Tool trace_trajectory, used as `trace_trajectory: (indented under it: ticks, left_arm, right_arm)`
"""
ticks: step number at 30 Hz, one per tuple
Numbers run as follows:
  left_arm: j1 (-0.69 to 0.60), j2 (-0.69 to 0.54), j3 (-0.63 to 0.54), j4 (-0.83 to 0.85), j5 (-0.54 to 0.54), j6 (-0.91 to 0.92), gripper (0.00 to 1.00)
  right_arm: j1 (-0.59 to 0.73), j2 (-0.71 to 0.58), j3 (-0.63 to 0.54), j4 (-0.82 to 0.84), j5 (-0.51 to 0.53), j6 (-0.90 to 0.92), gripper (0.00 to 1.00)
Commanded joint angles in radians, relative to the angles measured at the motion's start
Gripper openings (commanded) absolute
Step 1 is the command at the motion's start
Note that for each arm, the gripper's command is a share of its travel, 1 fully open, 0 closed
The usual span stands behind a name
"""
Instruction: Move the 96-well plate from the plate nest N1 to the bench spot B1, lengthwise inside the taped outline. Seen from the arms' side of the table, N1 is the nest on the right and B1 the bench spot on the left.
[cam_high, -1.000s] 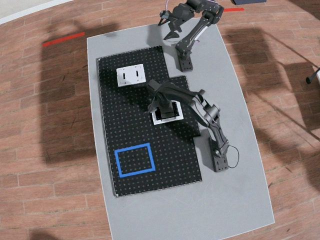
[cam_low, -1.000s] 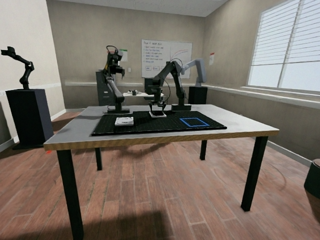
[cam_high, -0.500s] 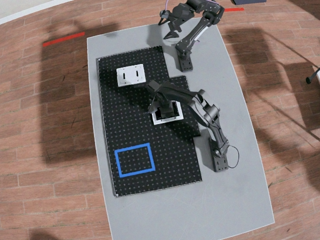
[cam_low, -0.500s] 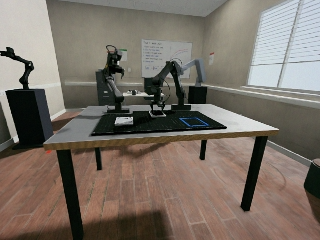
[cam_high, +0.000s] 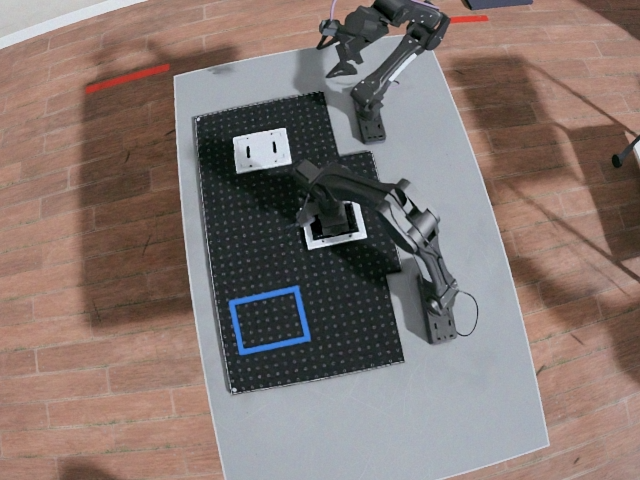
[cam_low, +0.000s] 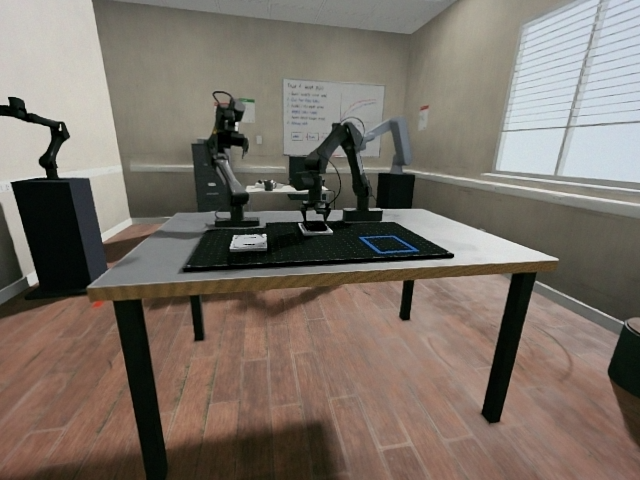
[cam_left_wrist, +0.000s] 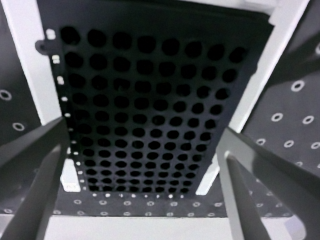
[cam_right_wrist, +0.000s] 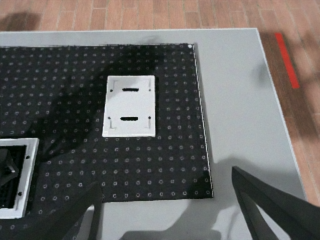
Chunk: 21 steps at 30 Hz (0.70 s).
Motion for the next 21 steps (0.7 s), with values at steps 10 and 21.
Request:
trace_trajectory:
  ticks: [10, 21]
  left_arm:
    - [-0.001, -0.062, 0.077, -0.104, 0.007, 0.006, 0.78]
    - [0.018, -0.068, 0.07, -0.115, 0.009, 0.05, 0.78]
  right_arm:
    - [-0.03, -0.014, 0.033, -0.005, 0.004, 0.003, 1.0]
    - [-0.046, -0.014, 0.033, -0.005, 0.004, 0.003, 1.0]
